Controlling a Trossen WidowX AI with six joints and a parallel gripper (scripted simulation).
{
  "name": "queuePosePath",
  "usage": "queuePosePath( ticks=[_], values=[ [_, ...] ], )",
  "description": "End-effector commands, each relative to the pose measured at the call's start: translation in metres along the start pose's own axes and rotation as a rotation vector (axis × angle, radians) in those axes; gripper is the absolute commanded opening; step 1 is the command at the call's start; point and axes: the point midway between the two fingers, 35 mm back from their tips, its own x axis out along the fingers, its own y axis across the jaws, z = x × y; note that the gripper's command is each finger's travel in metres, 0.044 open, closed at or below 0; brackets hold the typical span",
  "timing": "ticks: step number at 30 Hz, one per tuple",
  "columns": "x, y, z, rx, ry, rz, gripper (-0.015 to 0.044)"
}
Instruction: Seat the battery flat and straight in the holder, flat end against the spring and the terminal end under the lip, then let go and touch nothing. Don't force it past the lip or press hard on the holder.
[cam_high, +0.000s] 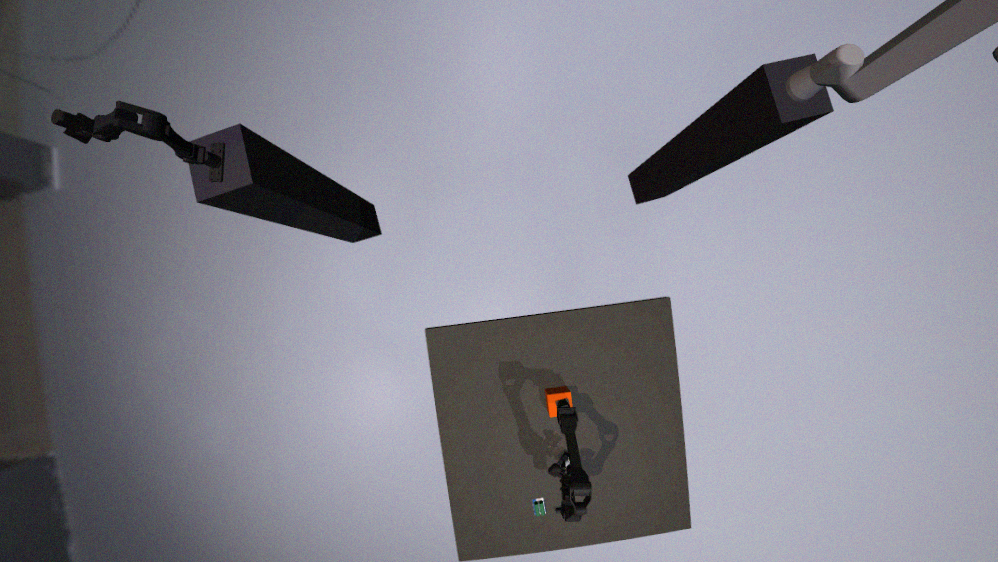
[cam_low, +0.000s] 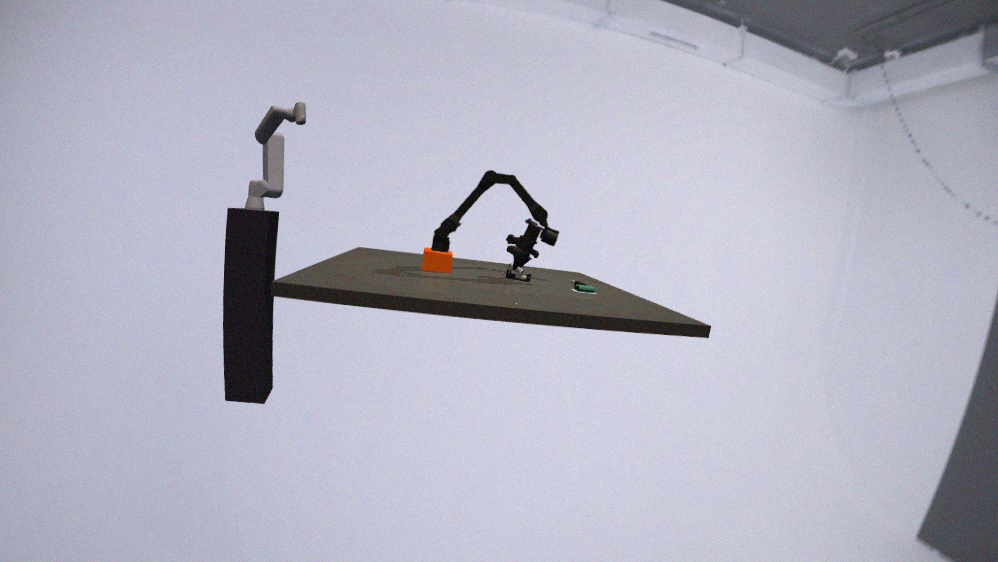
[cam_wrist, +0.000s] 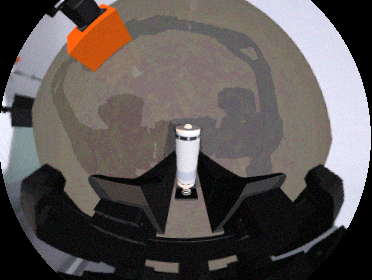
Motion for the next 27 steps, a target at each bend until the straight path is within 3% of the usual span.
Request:
queuePosePath(
  ticks=[1, 27],
  values=[
    [0.0005, -0.0014, -0.0026, -0.006, -0.025, -0.002, 0.0076],
    [0.0086, -0.0011, -0.0121, -0.005, -0.196, 0.005, 0.0076]
  ],
)
